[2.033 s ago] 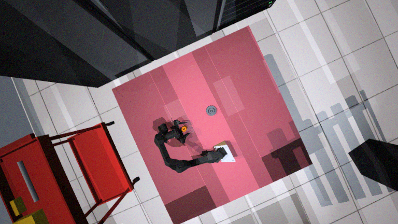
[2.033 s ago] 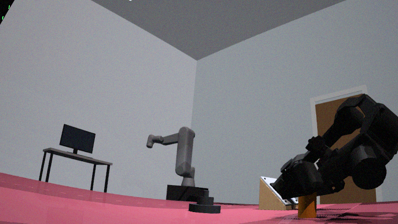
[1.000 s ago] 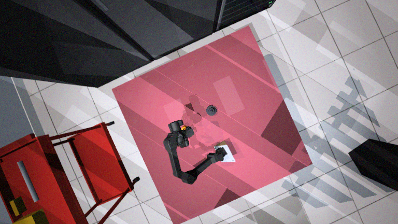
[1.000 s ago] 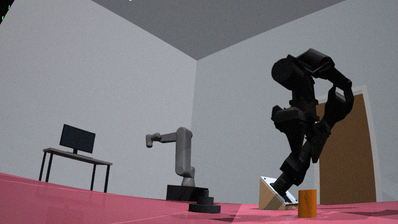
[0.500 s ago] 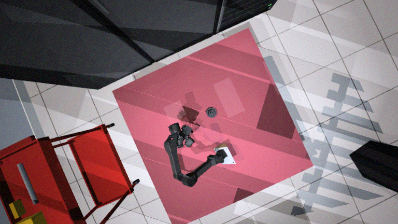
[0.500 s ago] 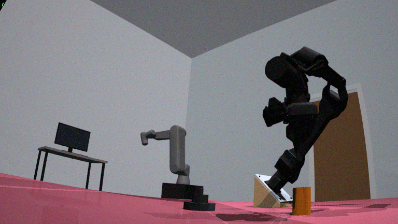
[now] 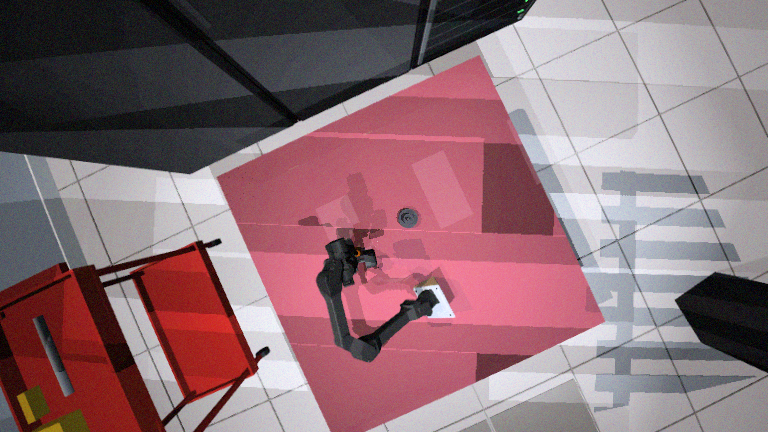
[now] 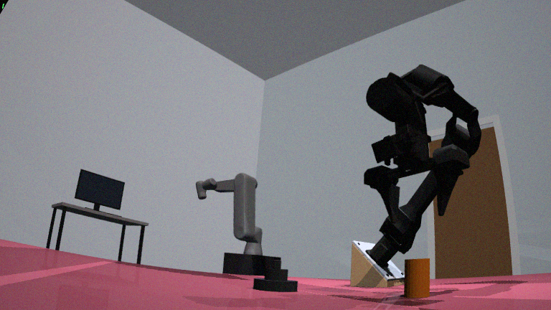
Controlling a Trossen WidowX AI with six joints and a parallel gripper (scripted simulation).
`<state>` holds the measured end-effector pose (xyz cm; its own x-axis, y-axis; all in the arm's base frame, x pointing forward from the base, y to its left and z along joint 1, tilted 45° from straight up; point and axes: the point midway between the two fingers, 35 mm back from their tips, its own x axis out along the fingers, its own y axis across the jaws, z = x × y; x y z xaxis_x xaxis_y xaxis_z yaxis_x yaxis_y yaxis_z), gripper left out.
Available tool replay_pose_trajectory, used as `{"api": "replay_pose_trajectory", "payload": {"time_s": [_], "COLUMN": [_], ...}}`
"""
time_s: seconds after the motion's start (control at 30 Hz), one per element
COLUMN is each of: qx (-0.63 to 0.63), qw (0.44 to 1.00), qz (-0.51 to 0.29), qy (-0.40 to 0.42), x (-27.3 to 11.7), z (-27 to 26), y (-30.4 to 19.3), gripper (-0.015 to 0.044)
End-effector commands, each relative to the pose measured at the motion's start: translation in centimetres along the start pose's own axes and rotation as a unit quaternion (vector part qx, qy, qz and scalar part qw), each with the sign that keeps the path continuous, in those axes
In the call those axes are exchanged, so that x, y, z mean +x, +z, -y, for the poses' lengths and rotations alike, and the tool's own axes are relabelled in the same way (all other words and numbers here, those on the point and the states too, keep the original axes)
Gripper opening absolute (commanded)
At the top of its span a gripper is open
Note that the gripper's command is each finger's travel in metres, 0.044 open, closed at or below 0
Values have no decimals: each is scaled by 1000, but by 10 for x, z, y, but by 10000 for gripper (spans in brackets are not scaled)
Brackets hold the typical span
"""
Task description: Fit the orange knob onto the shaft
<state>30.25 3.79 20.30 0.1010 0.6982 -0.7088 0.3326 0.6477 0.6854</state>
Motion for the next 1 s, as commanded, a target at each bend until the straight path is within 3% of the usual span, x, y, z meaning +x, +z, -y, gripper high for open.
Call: {"api": "replay_pose_trajectory", "payload": {"time_s": [0.0,0.17,0.5,0.97], "qx": [-49,-49,-49,-51], "qw": [999,999,999,999], "qz": [1,1,1,0], "qy": [2,2,3,-1], "x": [0,2,47,67], "z": [-1,-1,-1,-1], "y": [0,0,0,1], "gripper": [440,440,440,440]}}
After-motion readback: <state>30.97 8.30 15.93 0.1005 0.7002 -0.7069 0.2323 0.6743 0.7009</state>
